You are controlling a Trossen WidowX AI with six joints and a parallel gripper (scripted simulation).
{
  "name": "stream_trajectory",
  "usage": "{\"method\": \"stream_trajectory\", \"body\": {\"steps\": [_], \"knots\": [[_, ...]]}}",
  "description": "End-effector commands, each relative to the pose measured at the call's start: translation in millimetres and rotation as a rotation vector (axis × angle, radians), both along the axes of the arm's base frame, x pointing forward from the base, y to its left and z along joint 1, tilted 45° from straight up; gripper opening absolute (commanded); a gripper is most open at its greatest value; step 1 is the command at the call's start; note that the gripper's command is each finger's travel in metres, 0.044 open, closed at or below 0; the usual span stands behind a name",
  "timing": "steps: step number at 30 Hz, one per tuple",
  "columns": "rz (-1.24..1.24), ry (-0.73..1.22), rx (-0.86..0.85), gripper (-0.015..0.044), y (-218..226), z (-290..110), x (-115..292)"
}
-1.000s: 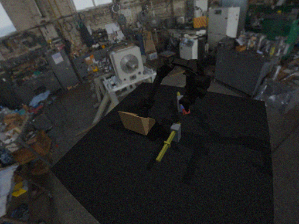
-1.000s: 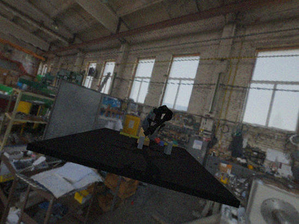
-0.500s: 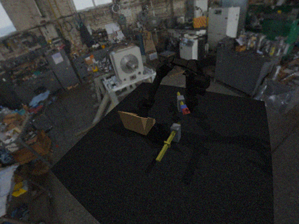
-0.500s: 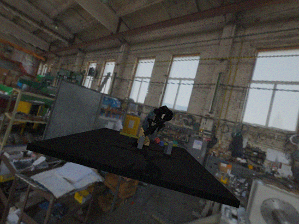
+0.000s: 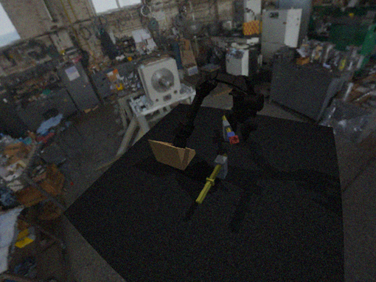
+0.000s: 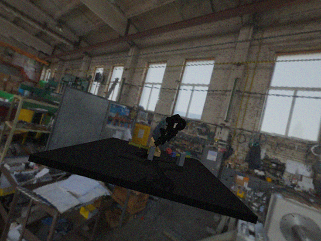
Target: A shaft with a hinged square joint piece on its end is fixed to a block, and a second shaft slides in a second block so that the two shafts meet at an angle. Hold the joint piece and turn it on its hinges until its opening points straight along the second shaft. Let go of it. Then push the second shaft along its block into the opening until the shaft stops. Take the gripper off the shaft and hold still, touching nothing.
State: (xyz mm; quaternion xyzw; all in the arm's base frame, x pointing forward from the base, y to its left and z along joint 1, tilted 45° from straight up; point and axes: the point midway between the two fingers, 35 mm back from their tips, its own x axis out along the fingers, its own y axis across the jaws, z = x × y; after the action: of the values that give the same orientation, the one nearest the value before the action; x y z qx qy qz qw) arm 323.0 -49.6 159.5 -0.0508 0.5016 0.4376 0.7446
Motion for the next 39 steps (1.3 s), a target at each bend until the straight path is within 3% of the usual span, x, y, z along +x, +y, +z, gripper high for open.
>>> {"method": "stream_trajectory", "body": {"steps": [1, 39], "knots": [[0.095, -0.078, -0.023, 0.0440, 0.5, -0.4, -0.7], [1.031, -0.810, -0.225, 0.0440, 7.4, -4.5, -1.9]]}}
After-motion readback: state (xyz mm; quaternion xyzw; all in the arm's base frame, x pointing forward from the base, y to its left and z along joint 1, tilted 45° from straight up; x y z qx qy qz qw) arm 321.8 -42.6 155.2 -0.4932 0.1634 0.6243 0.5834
